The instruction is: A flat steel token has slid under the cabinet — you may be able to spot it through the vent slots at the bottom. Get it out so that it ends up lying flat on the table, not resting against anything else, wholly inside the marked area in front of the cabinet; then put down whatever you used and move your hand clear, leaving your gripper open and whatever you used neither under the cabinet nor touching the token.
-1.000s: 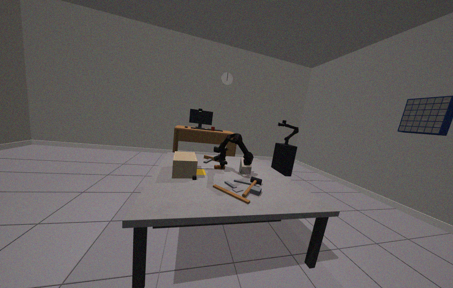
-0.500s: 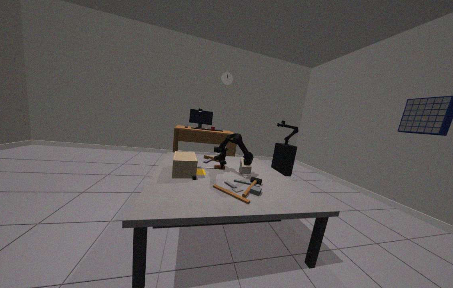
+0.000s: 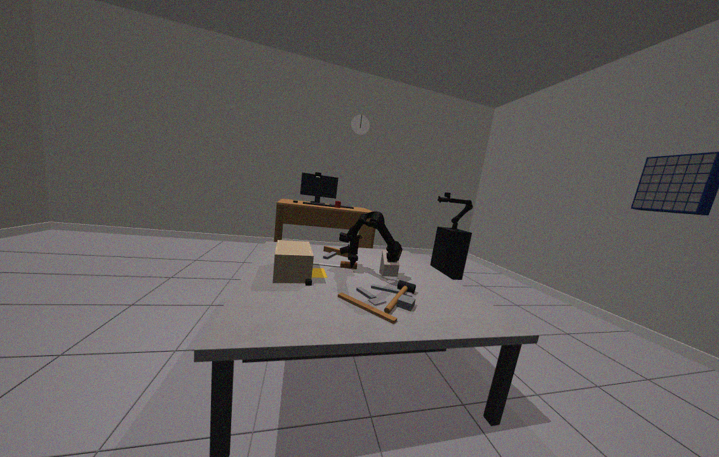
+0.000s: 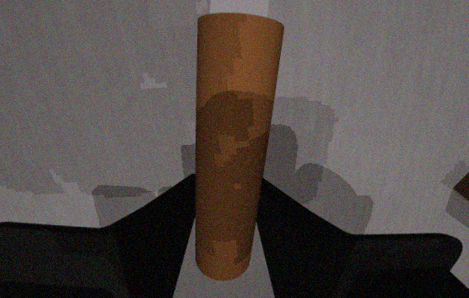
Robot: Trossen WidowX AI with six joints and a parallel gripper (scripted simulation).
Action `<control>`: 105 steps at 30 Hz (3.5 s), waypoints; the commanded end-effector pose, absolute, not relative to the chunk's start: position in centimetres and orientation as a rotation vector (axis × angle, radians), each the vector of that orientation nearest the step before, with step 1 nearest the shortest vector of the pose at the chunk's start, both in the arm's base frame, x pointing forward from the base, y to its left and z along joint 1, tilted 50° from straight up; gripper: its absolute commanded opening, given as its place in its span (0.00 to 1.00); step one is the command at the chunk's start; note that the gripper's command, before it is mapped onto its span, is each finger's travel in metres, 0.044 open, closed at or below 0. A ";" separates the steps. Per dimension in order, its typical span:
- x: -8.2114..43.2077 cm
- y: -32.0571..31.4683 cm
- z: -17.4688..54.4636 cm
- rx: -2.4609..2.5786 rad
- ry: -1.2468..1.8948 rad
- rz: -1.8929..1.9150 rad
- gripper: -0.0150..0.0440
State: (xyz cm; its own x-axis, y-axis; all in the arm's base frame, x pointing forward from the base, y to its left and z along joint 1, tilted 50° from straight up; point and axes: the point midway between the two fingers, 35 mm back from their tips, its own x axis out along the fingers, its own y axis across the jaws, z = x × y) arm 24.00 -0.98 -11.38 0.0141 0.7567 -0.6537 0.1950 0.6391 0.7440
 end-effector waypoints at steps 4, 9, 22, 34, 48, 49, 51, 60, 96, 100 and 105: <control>24.0 -1.2 -11.4 0.877 1.551 0.473 0.25; 24.0 -1.2 -11.4 0.908 1.565 0.443 0.25; 24.0 -1.2 -11.5 0.988 1.600 0.364 0.25; 24.0 -1.2 -11.4 1.056 1.628 0.295 0.25; 24.6 -0.2 -10.2 1.071 1.634 0.280 0.25; 24.6 -0.1 -10.1 1.072 1.634 0.279 0.25; 24.7 0.0 -10.0 1.074 1.635 0.277 0.25; 24.8 0.3 -9.6 1.080 1.637 0.272 0.25; 25.6 2.0 -7.7 1.081 1.638 0.273 0.25; 25.7 2.3 -7.3 1.081 1.638 0.273 0.25; 25.9 2.7 -6.9 1.081 1.638 0.273 0.25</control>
State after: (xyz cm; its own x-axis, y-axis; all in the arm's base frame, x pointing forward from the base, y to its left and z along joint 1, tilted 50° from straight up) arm 25.61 2.36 -7.53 0.0084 0.7546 -0.6562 0.5140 0.5596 0.6501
